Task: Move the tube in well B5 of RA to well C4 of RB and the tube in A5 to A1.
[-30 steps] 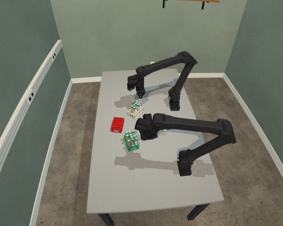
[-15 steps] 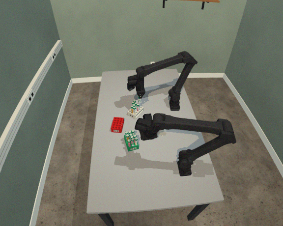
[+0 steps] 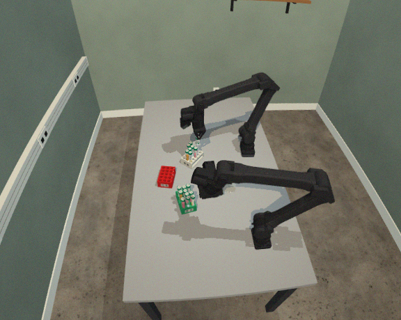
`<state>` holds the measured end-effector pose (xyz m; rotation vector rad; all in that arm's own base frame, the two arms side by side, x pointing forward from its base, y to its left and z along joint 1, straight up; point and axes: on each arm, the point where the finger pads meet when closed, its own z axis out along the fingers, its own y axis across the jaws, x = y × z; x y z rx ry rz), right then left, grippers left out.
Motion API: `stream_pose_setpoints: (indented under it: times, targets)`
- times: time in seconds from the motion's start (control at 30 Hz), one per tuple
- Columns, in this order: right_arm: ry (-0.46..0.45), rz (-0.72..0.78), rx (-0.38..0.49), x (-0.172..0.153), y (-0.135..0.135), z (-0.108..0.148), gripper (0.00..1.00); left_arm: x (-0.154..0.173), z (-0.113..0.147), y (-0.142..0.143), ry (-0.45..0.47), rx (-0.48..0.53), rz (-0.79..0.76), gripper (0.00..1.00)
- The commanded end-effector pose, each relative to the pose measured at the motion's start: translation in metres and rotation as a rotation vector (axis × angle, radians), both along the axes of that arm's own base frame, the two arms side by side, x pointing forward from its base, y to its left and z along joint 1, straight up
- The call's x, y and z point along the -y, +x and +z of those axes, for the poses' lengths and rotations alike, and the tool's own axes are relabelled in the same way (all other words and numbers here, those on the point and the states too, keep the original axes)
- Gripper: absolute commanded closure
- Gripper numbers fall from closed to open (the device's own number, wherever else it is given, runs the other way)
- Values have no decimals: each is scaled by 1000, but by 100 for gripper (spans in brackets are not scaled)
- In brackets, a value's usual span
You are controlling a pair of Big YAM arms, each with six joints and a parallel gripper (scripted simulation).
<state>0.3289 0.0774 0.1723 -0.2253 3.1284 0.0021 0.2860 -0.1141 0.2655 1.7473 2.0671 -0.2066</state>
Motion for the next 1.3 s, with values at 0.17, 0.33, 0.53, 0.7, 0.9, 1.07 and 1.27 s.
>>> stream_pose_setpoints:
  times: [0.17, 0.33, 0.53, 0.7, 0.9, 1.07, 1.27]
  targets:
    - [-1, 4, 2, -9, 5, -5, 100, 1, 16, 7, -8, 37, 0, 70]
    - [-1, 5, 0, -9, 4, -8, 100, 1, 16, 7, -8, 37, 0, 70]
    - [2, 5, 13, -10, 8, -5, 100, 1, 16, 7, -8, 37, 0, 70]
    - [3, 5, 15, -11, 9, -6, 100, 1, 16, 7, -8, 37, 0, 70]
    - [1, 5, 9, -10, 6, -10, 100, 1, 16, 7, -8, 37, 0, 70]
    - [-2, 6, -3, -9, 2, -16, 100, 1, 16, 7, -8, 37, 0, 70]
    - [-1, 6, 0, -9, 3, -17, 100, 1, 16, 7, -8, 37, 0, 70]
